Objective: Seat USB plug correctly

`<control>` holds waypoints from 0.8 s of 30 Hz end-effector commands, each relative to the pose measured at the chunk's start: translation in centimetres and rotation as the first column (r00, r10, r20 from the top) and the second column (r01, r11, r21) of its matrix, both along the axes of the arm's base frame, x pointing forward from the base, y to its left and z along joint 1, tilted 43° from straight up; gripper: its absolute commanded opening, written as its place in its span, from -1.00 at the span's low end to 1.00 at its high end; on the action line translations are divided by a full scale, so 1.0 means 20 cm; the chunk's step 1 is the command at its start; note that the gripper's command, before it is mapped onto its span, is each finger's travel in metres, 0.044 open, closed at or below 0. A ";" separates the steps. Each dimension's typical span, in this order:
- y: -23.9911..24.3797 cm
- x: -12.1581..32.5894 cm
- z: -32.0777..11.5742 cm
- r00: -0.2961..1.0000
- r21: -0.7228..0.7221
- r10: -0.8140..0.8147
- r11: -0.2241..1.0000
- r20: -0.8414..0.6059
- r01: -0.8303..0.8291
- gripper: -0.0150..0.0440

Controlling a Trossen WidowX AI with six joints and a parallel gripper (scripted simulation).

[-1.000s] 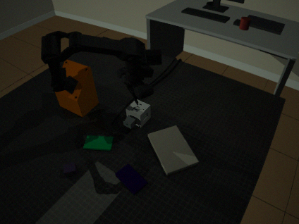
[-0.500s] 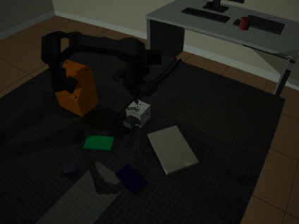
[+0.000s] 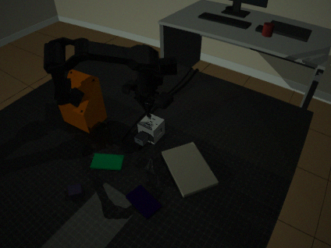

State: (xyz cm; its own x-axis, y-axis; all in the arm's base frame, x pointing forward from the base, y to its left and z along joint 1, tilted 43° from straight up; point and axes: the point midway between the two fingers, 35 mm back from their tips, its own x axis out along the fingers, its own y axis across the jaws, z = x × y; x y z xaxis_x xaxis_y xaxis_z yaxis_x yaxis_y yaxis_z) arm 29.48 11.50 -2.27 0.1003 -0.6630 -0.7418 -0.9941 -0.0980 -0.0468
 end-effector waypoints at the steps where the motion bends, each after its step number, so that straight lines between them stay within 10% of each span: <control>1: 0.00 0.00 0.00 1.000 -0.003 0.000 1.000 0.001 0.000 -0.49; 24: -0.02 0.00 -0.01 1.000 -0.018 -0.002 1.000 0.004 0.002 -0.49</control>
State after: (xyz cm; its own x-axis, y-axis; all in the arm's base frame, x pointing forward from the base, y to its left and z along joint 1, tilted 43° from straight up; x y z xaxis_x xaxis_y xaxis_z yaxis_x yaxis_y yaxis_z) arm 29.51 11.28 -2.40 0.1001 -0.6716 -0.7342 -0.9941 -0.0977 -0.0463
